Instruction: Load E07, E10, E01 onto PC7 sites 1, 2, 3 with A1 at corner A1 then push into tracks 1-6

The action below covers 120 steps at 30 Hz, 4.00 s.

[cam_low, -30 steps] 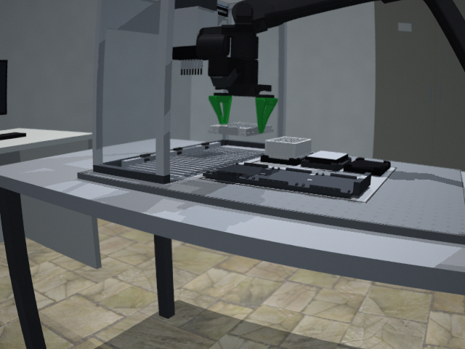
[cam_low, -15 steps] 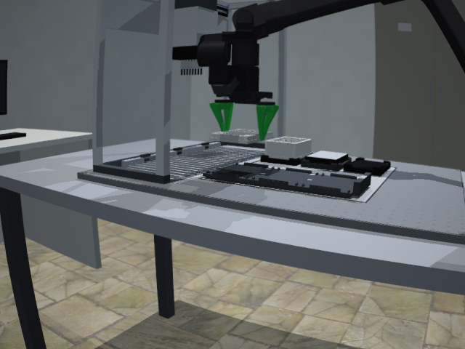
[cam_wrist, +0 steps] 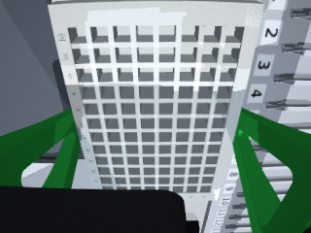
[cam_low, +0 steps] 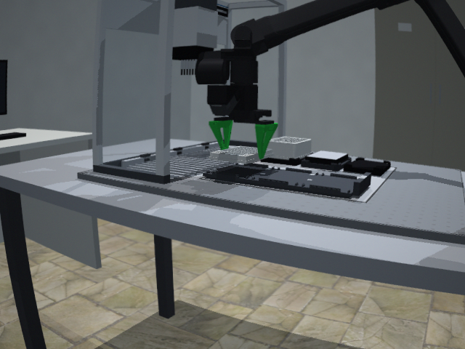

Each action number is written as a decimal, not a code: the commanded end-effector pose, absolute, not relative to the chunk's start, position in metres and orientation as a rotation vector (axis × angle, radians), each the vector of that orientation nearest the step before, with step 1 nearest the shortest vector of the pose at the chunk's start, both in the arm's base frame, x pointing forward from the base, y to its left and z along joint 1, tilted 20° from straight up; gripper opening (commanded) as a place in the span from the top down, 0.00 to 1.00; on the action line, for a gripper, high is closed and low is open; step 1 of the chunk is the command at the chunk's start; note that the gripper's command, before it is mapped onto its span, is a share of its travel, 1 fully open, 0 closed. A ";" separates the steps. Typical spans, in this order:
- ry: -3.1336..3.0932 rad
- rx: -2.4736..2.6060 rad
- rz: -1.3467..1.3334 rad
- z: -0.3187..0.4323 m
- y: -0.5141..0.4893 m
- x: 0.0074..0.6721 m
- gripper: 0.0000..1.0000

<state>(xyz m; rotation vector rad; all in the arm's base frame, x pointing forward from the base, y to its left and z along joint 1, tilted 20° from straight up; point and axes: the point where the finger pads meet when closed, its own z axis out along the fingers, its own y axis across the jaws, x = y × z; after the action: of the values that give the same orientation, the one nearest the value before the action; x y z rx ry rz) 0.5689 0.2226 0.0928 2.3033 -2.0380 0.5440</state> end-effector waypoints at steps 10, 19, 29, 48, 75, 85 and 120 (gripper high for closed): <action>-2.058 2.344 0.579 0.099 0.230 0.584 1.00; -2.058 2.344 0.579 0.099 0.230 0.584 1.00; -2.063 2.337 0.579 0.094 0.220 0.589 1.00; -2.019 2.342 0.553 0.073 0.227 0.578 1.00; -2.028 2.334 0.553 0.070 0.222 0.579 1.00; -2.038 2.328 0.556 0.068 0.218 0.584 1.00; -2.058 2.343 0.579 0.088 0.227 0.585 0.04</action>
<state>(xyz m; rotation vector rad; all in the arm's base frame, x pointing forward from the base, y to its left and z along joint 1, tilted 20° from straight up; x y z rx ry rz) 0.5755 0.2187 0.0682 2.3135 -2.0331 0.5480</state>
